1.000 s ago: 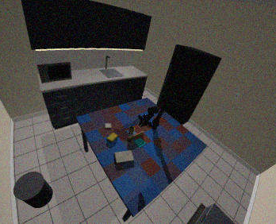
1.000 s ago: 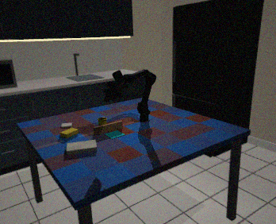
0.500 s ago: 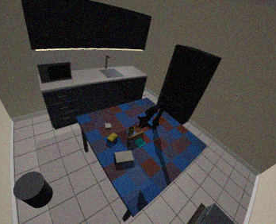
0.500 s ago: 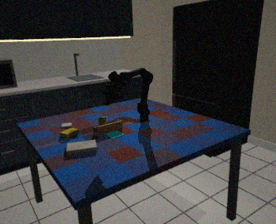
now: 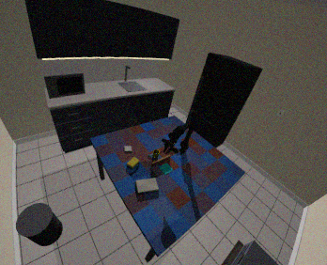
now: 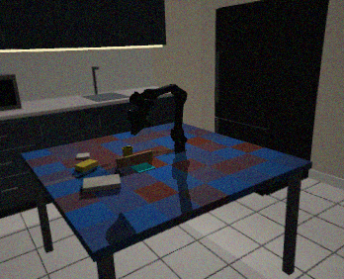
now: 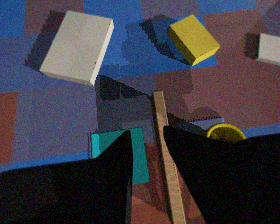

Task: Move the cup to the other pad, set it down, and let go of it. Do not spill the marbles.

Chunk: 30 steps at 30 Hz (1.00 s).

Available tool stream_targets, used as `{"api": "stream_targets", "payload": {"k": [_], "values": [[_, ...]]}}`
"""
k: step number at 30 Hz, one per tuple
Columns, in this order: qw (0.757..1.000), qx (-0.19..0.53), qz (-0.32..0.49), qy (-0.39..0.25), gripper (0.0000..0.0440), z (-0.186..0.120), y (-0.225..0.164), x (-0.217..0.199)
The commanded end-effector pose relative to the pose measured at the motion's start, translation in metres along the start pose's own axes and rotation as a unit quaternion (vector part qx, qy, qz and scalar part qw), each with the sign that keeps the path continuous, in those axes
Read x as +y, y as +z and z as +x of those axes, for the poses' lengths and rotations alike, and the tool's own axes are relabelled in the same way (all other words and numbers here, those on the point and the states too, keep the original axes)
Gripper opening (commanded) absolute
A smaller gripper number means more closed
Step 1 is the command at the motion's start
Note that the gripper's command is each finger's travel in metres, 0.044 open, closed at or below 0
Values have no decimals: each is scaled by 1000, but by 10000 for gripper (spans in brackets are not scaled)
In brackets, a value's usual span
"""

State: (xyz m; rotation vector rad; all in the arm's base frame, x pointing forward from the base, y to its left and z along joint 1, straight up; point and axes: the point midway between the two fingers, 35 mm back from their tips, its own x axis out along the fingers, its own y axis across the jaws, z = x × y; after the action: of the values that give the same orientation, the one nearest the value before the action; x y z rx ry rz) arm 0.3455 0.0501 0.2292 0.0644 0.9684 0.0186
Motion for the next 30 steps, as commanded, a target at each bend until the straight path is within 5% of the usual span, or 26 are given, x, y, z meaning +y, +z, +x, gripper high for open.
{"api": "stream_targets", "payload": {"k": [1, 30], "values": [[1000, 22, -6, -8, 134, 4, -2, -4], [971, 218, -83, -51, 125, 41, -34, -58]]}}
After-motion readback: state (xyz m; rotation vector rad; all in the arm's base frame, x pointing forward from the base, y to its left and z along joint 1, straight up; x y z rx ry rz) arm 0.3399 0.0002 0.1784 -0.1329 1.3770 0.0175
